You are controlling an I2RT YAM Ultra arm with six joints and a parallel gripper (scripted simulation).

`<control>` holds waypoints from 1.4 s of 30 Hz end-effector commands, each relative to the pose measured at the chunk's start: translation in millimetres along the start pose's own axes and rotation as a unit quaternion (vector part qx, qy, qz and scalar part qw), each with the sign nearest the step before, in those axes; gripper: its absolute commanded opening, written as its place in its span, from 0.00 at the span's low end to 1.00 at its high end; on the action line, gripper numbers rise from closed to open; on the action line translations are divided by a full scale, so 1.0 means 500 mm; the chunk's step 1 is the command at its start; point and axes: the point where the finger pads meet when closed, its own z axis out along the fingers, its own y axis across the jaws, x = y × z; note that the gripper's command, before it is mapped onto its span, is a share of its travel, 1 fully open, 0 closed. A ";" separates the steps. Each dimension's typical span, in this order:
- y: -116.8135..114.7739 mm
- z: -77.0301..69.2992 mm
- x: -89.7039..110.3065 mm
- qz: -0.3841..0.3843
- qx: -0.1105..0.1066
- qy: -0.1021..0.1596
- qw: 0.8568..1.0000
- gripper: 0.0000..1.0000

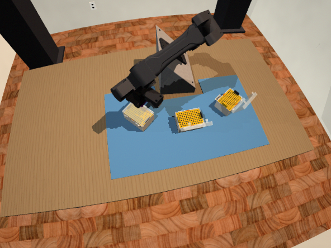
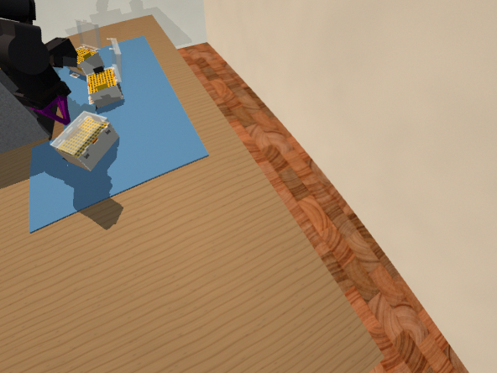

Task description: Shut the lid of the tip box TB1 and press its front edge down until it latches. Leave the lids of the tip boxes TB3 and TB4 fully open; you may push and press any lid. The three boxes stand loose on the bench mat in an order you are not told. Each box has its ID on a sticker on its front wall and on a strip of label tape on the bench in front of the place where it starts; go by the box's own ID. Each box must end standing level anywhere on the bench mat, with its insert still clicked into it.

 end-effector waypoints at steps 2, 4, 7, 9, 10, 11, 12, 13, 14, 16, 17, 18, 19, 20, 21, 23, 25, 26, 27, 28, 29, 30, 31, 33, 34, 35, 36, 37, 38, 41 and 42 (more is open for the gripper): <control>0.003 -0.023 0.000 0.006 -0.001 -0.004 1.000 0.00; 0.003 -0.030 0.000 0.006 -0.001 -0.004 1.000 0.00; 0.003 -0.040 0.000 0.006 -0.001 -0.004 1.000 0.00; 0.003 -0.046 0.000 0.006 -0.001 -0.004 1.000 0.00; 0.003 -0.050 0.000 0.006 -0.001 -0.004 1.000 0.00; 0.003 -0.053 0.000 0.006 -0.001 -0.004 1.000 0.00; 0.003 -0.053 0.000 0.006 -0.001 -0.004 1.000 0.00; 0.003 -0.053 0.000 0.006 -0.001 -0.004 1.000 0.00; 0.003 -0.056 0.001 0.006 -0.001 -0.004 1.000 0.00; 0.003 -0.063 0.001 0.006 -0.001 -0.004 1.000 0.00; 0.003 -0.066 0.001 0.006 -0.001 -0.004 1.000 0.00; 0.003 -0.070 0.001 0.006 -0.001 -0.004 1.000 0.00; 0.003 -0.073 0.001 0.006 -0.001 -0.004 1.000 0.00; 0.003 -0.074 0.001 0.006 -0.001 -0.004 1.000 0.00; 0.003 -0.074 0.001 0.006 -0.001 -0.004 1.000 0.00; 0.003 -0.074 0.001 0.006 -0.001 -0.004 1.000 0.00; 0.003 -0.074 0.001 0.006 -0.001 -0.004 1.000 0.00; 0.003 -0.074 0.001 0.006 -0.001 -0.004 1.000 0.00; 0.003 -0.074 0.001 0.006 -0.001 -0.004 1.000 0.00; 0.003 -0.074 0.001 0.006 -0.001 -0.004 1.000 0.00; 0.003 -0.074 0.001 0.006 -0.001 -0.004 1.000 0.00; 0.003 -0.074 0.001 0.006 -0.001 -0.004 1.000 0.00; 0.003 -0.074 0.001 0.006 -0.001 -0.004 1.000 0.00; 0.003 -0.074 0.001 0.006 -0.001 -0.004 1.000 0.00; 0.003 -0.074 0.001 0.006 -0.001 -0.004 1.000 0.00; 0.003 -0.074 0.001 0.006 -0.001 -0.004 1.000 0.00; 0.003 -0.074 0.001 0.006 -0.001 -0.004 1.000 0.00; 0.003 -0.074 0.001 0.006 -0.001 -0.004 1.000 0.00; 0.003 -0.074 0.001 0.006 -0.001 -0.004 1.000 0.00; 0.003 -0.074 0.001 0.006 -0.001 -0.004 1.000 0.00; 0.003 -0.074 0.001 0.006 -0.001 -0.004 1.000 0.00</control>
